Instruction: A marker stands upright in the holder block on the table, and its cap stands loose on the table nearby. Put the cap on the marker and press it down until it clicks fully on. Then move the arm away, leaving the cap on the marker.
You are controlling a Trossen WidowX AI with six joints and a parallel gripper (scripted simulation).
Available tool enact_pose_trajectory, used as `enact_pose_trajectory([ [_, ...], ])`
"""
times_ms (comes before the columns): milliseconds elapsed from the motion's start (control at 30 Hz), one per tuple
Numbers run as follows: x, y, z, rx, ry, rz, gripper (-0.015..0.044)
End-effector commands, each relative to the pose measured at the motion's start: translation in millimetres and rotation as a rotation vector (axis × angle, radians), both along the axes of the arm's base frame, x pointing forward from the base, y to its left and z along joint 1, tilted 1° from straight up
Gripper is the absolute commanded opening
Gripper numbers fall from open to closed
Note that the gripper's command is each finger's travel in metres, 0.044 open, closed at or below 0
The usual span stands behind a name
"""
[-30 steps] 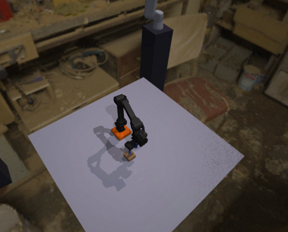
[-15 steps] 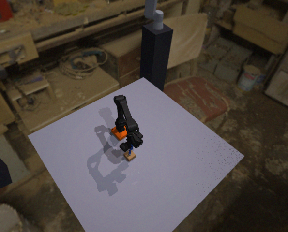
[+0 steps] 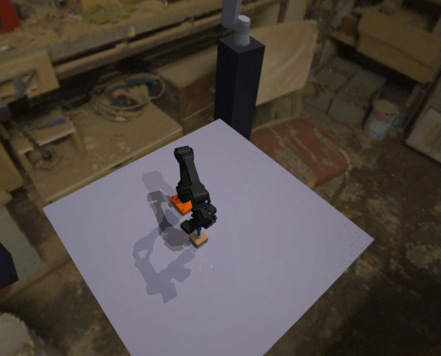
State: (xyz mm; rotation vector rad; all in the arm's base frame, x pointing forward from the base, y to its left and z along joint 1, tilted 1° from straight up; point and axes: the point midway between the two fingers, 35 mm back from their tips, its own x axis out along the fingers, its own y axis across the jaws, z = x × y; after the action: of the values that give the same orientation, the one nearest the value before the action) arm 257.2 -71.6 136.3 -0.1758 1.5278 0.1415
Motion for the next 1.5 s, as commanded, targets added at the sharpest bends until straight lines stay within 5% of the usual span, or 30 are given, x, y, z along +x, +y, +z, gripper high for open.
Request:
enact_pose_trajectory([
  [0,0,0,-4,0.004,0.002,0.004,0.0000],
  [1333,1,0,-54,0.004,0.003,0.004,0.0000],
  [1467,1,0,-53,0.005,0.003,0.000,0.0105],
])
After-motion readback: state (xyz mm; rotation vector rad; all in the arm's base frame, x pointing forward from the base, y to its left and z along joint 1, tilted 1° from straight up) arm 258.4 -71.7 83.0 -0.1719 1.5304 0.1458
